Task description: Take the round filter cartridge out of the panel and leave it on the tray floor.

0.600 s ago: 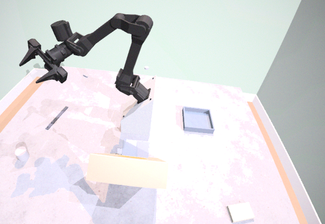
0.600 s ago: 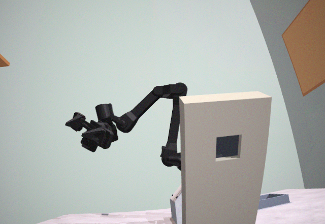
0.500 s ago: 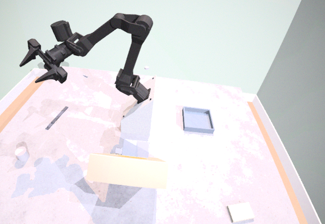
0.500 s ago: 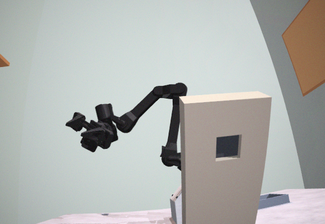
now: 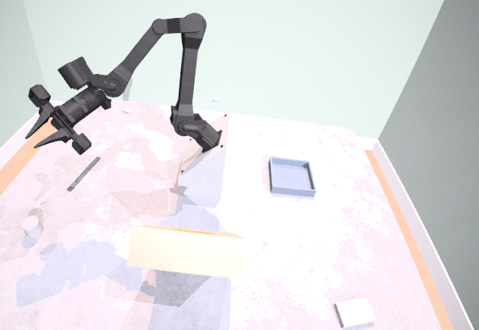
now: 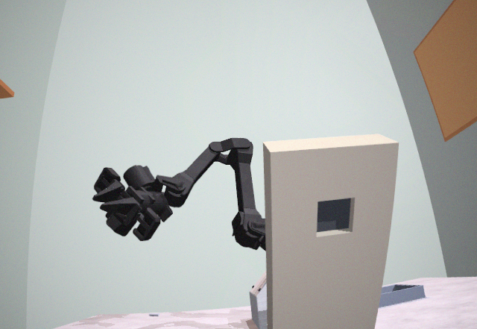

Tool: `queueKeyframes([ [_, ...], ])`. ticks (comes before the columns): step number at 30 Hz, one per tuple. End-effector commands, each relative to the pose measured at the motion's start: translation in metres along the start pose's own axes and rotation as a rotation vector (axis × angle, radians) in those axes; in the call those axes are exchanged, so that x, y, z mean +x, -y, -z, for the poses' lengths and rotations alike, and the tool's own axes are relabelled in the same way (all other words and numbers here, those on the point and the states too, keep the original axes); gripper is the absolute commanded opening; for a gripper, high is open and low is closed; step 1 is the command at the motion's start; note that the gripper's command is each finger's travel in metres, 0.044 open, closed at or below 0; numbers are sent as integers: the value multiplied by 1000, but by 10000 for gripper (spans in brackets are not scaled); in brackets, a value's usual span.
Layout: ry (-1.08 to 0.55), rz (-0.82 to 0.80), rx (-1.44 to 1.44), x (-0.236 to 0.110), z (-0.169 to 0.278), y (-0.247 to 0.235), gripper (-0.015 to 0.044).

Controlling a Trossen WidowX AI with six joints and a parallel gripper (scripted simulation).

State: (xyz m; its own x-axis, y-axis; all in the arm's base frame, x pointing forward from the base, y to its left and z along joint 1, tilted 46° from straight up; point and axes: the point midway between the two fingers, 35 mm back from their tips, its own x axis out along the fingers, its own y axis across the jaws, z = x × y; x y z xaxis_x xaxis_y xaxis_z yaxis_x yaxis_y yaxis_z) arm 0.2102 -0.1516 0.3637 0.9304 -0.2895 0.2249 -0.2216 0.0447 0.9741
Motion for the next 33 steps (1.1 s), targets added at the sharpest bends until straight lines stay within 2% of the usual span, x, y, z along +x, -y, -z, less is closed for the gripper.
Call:
queueKeyframes([
  [1,-20,70,-116,24,17,31,105],
  [8,-101,223,-382,50,66,88,105],
  [15,-250,358,-734,51,128,143,105],
  [22,-438,425,-1152,27,189,187,105],
  [25,-570,426,-1321,5,217,207,105],
  [30,-657,423,-1521,-13,234,225,105],
  [33,-714,415,-1743,-30,244,241,105],
])
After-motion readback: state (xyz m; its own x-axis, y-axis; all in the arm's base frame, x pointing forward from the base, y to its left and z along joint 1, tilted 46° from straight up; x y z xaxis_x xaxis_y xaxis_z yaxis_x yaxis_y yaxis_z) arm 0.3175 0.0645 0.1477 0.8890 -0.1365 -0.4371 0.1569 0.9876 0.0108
